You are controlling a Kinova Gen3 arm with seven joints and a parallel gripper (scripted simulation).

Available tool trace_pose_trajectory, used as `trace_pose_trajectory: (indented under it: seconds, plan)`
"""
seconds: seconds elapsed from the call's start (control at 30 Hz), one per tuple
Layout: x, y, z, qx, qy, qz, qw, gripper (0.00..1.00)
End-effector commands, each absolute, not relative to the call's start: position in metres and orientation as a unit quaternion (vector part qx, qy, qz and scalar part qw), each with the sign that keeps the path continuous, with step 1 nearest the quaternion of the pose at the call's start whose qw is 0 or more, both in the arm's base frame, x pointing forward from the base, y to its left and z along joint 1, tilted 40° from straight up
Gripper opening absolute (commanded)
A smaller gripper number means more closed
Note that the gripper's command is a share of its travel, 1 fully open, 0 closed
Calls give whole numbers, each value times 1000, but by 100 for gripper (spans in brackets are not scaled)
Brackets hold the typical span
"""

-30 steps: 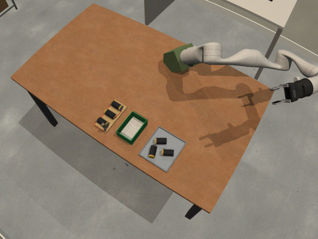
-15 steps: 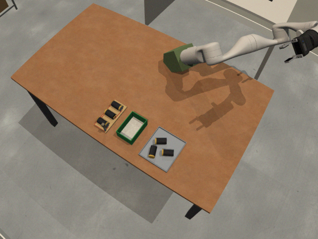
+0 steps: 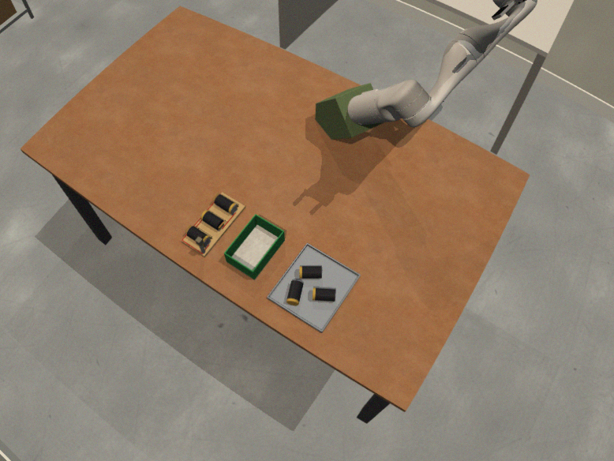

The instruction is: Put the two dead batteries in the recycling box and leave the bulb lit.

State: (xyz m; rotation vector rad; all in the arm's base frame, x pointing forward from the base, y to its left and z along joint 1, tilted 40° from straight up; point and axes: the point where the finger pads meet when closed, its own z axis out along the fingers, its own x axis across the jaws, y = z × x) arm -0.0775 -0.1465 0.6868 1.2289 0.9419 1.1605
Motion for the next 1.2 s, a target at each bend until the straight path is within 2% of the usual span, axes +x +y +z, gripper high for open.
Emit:
trace_pose_trajectory:
  seconds: [0.0,0.17,0.33,0.4,0.47,0.57,0.6,0.67,0.8,1.17]
  plan:
    - [-59,-197,677,505,426,523,538,100]
    - [-5,-287,639,493,459,536,509,100]
    - [61,-350,590,482,502,540,474,100]
    - [89,-367,572,479,512,539,467,100]
    - [89,-367,572,479,512,539,467,100]
    - [143,-391,532,469,545,535,444,100]
    - [143,-391,532,469,545,535,444,100]
    - [180,-401,503,461,568,530,428,100]
    - [216,-407,473,451,593,524,412,100]
    - [216,-407,473,451,593,524,412,100]
